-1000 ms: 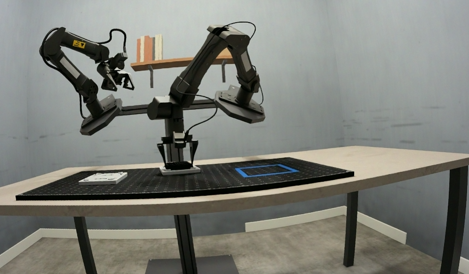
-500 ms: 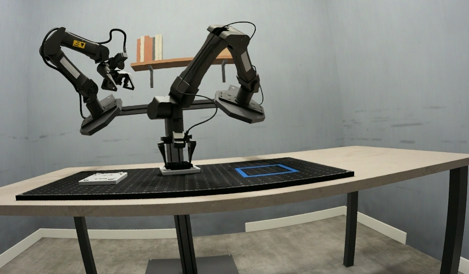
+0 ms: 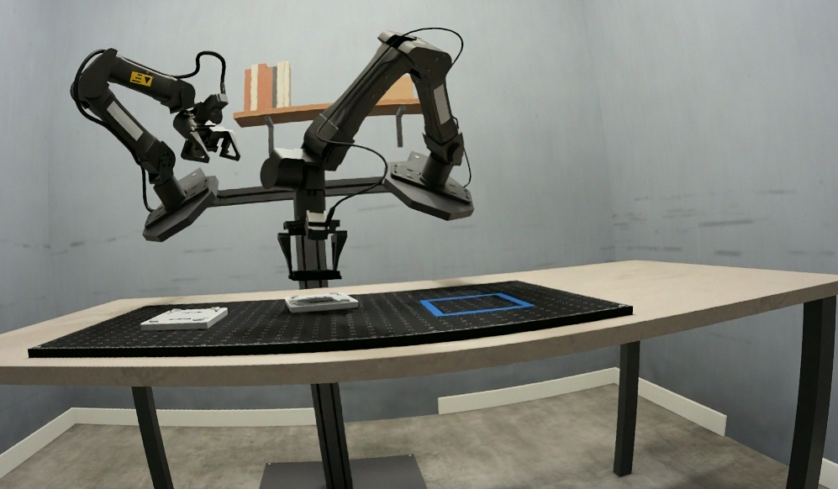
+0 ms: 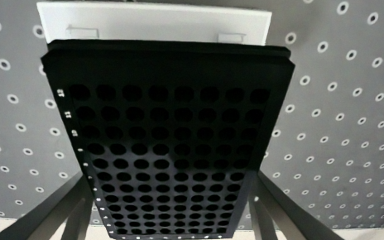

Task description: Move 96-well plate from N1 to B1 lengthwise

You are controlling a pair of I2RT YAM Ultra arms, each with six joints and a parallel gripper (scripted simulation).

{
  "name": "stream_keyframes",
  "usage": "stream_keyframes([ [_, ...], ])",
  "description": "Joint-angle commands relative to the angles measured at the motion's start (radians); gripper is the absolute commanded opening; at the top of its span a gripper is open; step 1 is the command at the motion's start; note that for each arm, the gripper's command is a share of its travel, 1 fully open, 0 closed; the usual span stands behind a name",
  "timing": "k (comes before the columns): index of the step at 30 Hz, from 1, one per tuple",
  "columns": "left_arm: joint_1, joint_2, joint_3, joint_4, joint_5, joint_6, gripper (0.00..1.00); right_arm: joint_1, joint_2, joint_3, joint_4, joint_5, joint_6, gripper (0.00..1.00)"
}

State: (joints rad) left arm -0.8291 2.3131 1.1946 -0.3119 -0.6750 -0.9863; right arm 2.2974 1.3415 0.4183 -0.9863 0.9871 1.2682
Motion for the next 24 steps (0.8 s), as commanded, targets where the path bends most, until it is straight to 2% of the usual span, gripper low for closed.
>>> stream_keyframes([
  [1, -0.011, -0.011, -0.015, -0.035, -0.005, 0.009, 0.79, 0.009, 0.018, 0.007, 0.024, 0.023, -0.012, 1.0],
  [6, 0.049, -0.077, -0.066, 0.013, 0.014, 0.127, 0.79, -0.015, 0.047, 0.04, 0.166, -0.044, -0.113, 1.0],
  [10, 0.158, -0.196, -0.14, 0.027, 0.033, 0.272, 0.79, -0.082, 0.092, 0.08, 0.349, -0.104, -0.264, 1.0],
  [16, 0.335, -0.366, -0.203, 0.018, 0.092, 0.477, 0.79, -0.192, 0.267, 0.113, 0.624, -0.196, -0.587, 1.0],
  [18, 0.335, -0.366, -0.203, 0.018, 0.092, 0.477, 0.79, -0.192, 0.267, 0.113, 0.624, -0.196, -0.587, 1.0],
  [19, 0.365, -0.393, -0.21, 0.021, 0.111, 0.514, 0.79, -0.264, 0.316, 0.121, 0.742, -0.215, -0.671, 1.0],
  [24, 0.488, -0.481, -0.203, 0.012, 0.144, 0.612, 0.79, -0.411, 0.468, 0.149, 0.963, -0.282, -0.882, 1.0],
])
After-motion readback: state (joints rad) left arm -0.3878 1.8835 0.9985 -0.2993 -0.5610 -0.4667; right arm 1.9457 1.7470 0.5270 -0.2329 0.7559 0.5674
